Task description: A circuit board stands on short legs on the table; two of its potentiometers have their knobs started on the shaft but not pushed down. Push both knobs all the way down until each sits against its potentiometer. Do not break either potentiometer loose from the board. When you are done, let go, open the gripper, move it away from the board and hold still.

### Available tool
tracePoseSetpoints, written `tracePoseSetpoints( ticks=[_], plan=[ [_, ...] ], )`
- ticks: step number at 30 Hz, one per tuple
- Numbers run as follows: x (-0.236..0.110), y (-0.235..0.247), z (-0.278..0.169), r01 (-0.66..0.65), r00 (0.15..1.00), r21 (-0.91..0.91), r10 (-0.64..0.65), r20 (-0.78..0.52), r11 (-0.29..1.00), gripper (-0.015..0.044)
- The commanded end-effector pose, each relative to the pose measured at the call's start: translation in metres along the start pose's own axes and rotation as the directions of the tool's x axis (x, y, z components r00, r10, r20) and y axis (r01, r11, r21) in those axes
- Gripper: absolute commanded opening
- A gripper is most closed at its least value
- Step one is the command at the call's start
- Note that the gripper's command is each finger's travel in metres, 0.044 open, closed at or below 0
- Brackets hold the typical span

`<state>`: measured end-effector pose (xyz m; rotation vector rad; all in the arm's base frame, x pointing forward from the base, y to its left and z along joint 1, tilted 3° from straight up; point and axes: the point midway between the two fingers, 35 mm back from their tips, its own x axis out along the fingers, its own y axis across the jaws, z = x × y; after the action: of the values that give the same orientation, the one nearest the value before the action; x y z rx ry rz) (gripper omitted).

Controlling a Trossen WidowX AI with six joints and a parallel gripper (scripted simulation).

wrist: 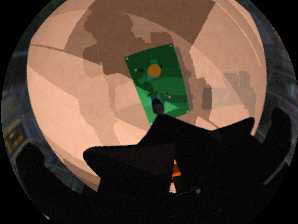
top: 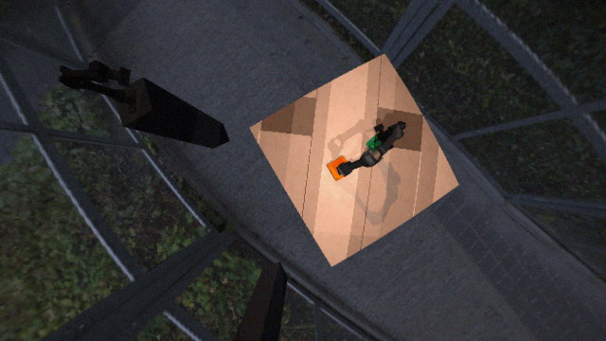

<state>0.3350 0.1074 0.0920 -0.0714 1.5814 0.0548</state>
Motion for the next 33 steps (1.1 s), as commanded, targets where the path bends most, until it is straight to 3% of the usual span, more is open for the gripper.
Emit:
tracePoseSetpoints(
  ticks=[1,33],
  plan=[
    [0.008,-0.002,-0.002,0.008,1.000,-0.006,-0.008,-0.012,1.000,0.0000],
    [0.030,-0.002,-0.002,0.008,1.000,-0.006,-0.008,-0.012,1.000,0.0000]
  ],
)
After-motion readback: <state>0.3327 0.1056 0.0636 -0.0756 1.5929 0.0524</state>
